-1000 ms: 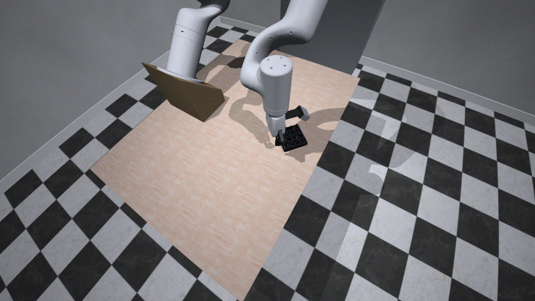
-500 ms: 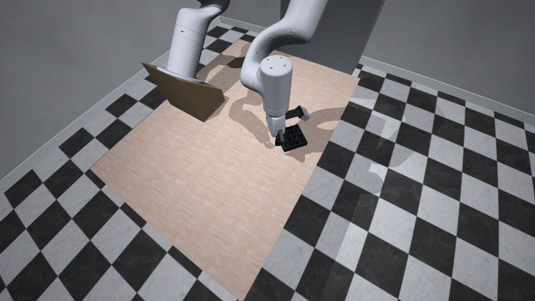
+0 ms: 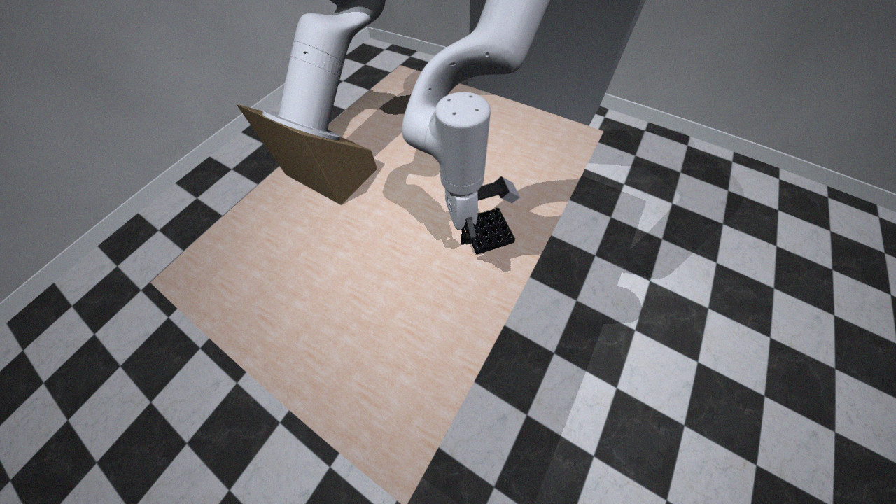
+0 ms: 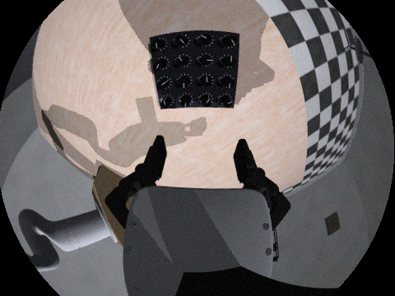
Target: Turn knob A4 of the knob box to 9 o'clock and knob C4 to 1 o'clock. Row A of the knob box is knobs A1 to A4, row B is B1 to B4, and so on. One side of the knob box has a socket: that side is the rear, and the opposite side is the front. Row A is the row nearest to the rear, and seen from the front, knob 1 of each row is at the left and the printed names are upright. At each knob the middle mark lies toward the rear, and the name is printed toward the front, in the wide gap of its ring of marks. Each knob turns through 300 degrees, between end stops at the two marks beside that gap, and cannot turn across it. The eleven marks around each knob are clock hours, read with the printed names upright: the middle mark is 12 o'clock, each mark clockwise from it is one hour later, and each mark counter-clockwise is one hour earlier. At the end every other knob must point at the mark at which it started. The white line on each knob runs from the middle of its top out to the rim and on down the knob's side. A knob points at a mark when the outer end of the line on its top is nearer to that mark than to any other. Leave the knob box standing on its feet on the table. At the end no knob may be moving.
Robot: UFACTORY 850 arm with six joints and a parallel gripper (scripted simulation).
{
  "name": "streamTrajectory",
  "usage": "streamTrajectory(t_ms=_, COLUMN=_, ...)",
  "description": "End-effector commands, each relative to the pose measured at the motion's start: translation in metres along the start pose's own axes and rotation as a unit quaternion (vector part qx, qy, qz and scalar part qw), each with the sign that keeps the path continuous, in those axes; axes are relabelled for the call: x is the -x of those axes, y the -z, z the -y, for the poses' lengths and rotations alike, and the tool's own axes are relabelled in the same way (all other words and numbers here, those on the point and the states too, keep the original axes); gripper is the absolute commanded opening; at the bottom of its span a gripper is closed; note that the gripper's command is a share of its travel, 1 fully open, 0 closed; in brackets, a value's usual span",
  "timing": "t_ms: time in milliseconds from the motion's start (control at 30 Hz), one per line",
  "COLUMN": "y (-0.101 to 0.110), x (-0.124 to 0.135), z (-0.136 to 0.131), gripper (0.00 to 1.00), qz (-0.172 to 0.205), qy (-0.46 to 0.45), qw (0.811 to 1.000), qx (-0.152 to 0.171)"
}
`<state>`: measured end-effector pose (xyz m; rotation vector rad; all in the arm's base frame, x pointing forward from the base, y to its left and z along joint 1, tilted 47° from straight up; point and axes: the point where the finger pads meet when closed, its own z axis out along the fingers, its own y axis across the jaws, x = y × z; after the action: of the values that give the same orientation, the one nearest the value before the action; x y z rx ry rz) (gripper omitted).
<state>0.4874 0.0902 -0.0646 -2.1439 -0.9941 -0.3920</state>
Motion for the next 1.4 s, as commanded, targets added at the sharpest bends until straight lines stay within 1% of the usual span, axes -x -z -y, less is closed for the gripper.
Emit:
streamTrajectory(t_ms=0, y=0.0006, x=-0.0004, z=-0.0006, gripper=1.00, qz=0.000, qy=0.000, qw=1.000, qx=0.001)
streamTrajectory(t_ms=1133, y=0.0006, x=-0.0004, z=-0.0006, gripper=1.00, qz=0.000, qy=0.000, qw=1.000, qx=0.001)
streamTrajectory(t_ms=1367, y=0.0011, x=-0.0013, z=-0.0014, gripper=1.00, qz=0.000, qy=0.022, qw=1.000, qx=0.001)
